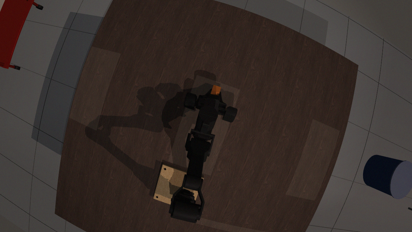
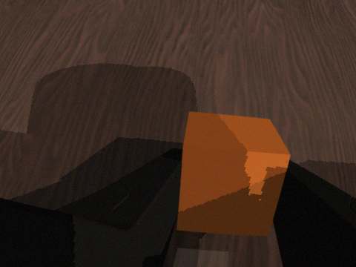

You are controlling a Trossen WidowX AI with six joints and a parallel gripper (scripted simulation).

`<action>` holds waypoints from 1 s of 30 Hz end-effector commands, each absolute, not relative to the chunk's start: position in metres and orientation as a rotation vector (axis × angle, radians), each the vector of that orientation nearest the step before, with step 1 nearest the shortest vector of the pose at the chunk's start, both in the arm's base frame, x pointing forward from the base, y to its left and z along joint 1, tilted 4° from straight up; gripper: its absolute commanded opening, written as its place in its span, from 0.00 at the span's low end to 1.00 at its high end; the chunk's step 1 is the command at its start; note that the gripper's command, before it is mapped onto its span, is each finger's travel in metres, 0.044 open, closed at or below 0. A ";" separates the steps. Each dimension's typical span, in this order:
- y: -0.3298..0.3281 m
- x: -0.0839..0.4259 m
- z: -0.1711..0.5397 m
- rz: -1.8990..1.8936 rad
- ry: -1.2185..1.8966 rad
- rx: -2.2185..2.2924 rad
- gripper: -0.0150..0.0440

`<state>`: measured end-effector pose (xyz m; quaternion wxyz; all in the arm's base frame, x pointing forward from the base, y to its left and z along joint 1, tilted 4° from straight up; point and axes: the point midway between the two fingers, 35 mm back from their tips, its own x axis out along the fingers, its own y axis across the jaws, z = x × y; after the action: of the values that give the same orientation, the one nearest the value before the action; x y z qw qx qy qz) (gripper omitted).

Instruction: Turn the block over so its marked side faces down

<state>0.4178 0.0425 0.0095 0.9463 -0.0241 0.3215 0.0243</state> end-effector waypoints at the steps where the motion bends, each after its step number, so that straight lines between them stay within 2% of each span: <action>1: 0.041 0.410 0.005 0.047 0.609 -0.054 0.25; 23: 0.040 0.405 0.008 0.048 0.532 -0.051 0.25; 30: 0.040 0.405 0.008 0.048 0.532 -0.051 0.57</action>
<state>0.4060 0.0409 0.0091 0.9646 -0.0227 0.2614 0.0250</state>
